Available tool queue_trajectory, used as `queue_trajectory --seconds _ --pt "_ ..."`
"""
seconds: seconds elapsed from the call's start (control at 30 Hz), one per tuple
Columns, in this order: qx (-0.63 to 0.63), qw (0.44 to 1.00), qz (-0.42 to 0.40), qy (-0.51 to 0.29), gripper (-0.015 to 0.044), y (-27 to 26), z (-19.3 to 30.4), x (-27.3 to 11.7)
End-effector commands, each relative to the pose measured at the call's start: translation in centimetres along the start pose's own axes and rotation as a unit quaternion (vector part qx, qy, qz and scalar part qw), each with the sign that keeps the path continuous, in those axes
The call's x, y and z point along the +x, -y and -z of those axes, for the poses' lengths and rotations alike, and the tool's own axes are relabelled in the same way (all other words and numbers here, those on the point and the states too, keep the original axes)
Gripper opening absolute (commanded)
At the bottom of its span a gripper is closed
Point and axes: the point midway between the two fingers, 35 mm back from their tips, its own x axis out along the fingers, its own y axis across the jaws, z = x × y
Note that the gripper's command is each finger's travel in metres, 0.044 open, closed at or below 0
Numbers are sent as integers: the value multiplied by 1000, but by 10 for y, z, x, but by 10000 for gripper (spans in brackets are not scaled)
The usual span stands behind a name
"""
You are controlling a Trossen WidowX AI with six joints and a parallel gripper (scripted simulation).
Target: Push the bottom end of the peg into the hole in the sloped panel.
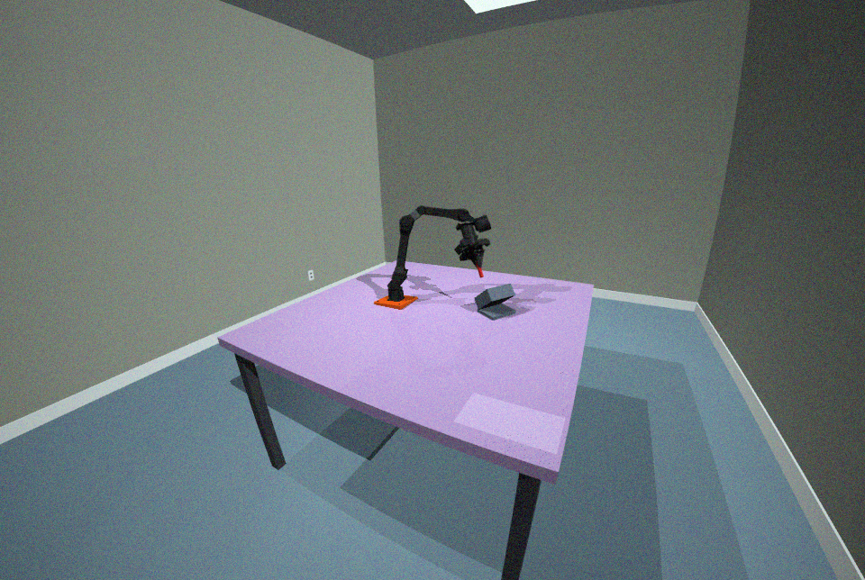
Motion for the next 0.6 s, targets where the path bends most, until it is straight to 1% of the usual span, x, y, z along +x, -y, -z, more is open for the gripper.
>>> queue_trajectory --seconds 0.0,0.27,0.57 --pt "-4 1000 -9 -7 0 3 6 -5" --pt "-11 1000 -20 -17 0 8 14 -12" --pt "-13 999 -24 -20 0 8 19 3"
